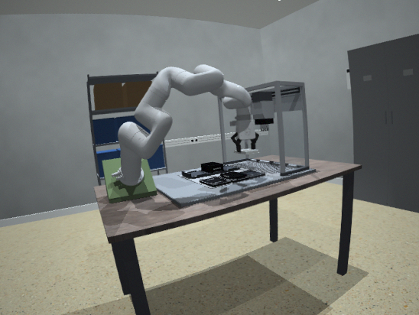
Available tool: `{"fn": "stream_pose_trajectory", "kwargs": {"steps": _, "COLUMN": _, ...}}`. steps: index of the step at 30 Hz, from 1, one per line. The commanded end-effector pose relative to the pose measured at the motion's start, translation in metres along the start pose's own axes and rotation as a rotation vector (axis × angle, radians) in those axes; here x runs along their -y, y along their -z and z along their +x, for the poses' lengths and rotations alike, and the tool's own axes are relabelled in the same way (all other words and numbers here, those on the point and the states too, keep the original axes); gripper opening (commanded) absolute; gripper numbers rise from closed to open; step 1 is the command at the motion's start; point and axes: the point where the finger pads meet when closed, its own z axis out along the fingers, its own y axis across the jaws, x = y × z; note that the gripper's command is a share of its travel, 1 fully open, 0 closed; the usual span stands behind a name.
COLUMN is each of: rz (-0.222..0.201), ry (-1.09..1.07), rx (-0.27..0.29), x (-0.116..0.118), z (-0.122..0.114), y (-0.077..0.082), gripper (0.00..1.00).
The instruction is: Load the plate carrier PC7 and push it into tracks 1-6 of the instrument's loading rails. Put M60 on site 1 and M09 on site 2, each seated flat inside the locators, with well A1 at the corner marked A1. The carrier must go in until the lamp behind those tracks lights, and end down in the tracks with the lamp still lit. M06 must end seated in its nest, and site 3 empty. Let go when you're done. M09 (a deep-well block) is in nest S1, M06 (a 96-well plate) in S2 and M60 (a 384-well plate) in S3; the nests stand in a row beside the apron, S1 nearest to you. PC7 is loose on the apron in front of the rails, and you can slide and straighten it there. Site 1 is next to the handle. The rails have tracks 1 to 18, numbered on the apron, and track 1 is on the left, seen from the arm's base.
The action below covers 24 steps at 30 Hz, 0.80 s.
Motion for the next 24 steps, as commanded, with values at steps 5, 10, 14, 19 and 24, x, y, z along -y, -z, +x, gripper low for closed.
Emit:
{"fn": "stream_pose_trajectory", "kwargs": {"steps": 5, "rz": -0.01, "ry": -0.292, "rx": -0.003, "x": 0.029, "z": 0.033, "y": 0.003, "gripper": 0.0}}
{"fn": "stream_pose_trajectory", "kwargs": {"steps": 10, "rz": -0.01, "ry": -0.392, "rx": -0.004, "x": 0.04, "z": 0.044, "y": 0.003, "gripper": 0.0}}
{"fn": "stream_pose_trajectory", "kwargs": {"steps": 14, "rz": -0.01, "ry": -0.525, "rx": -0.004, "x": 0.054, "z": 0.058, "y": 0.002, "gripper": 0.0}}
{"fn": "stream_pose_trajectory", "kwargs": {"steps": 19, "rz": -0.009, "ry": -0.692, "rx": -0.005, "x": 0.071, "z": 0.076, "y": 0.002, "gripper": 0.0}}
{"fn": "stream_pose_trajectory", "kwargs": {"steps": 24, "rz": -0.009, "ry": -0.792, "rx": -0.006, "x": 0.082, "z": 0.087, "y": 0.002, "gripper": 0.0}}
